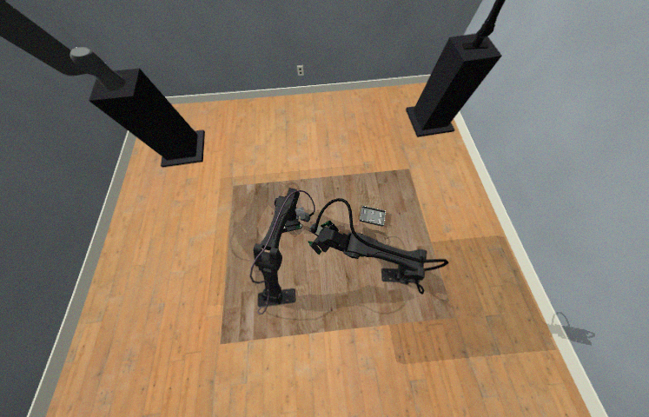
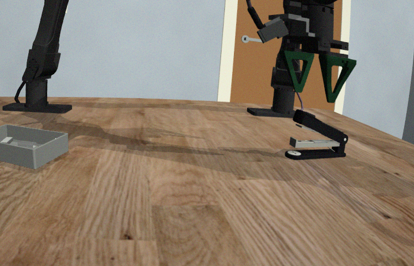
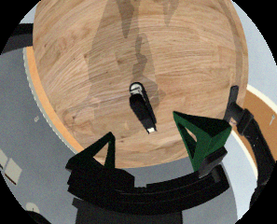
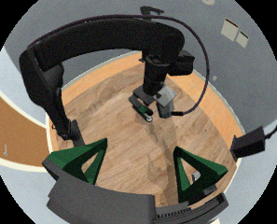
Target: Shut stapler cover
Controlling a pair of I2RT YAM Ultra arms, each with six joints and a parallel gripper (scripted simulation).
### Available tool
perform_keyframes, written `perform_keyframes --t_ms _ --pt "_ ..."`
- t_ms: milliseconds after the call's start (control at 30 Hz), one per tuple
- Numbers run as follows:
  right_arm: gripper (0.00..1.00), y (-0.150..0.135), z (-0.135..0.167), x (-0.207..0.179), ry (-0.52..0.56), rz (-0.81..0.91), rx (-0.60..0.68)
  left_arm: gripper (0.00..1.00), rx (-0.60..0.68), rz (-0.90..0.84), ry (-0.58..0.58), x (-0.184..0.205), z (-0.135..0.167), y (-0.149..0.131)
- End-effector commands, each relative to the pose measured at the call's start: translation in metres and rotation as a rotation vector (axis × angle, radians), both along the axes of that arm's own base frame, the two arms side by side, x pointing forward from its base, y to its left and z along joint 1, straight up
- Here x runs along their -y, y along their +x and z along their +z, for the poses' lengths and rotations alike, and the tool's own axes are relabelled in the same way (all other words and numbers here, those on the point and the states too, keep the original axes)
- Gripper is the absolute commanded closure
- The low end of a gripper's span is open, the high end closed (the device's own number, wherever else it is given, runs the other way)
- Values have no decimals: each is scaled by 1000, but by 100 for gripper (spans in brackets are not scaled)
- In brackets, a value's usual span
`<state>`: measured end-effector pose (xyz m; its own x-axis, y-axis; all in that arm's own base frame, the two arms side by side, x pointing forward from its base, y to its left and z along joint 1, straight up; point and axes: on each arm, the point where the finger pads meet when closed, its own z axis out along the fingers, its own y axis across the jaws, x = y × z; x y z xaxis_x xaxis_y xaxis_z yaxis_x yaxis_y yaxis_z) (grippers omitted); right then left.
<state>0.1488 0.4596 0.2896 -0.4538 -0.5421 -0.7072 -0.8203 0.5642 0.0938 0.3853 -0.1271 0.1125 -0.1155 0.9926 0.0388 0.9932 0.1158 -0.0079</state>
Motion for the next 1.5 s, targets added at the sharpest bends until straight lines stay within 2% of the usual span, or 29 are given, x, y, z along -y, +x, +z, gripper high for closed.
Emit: perform_keyframes --t_ms 0,133,267,500,700,767,833,1067,1467 --pt "0 -3 -3 17 -122 -131 -48 0 23 -4 -42 2 12 -3" --pt "0 -8 -9 23 -188 -191 -54 0 22 -8 -41 4 12 -3" --pt "0 -9 -9 25 -203 -212 -53 0 22 -8 -41 3 12 -3" --pt "0 -13 26 18 -120 -243 -44 0 27 -8 -43 4 13 -3" --pt "0 -15 30 13 -98 -228 -46 0 27 -8 -43 4 13 -3" --pt "0 -15 30 13 -98 -228 -46 23 27 -8 -43 4 13 -3" --pt "0 -15 30 13 -98 -228 -46 23 27 -8 -43 4 13 -3" --pt "0 -15 31 13 -96 -228 -46 100 35 -15 -45 3 12 -1" --pt "0 -12 31 16 -100 -235 -46 100 35 -8 -45 1 7 0"
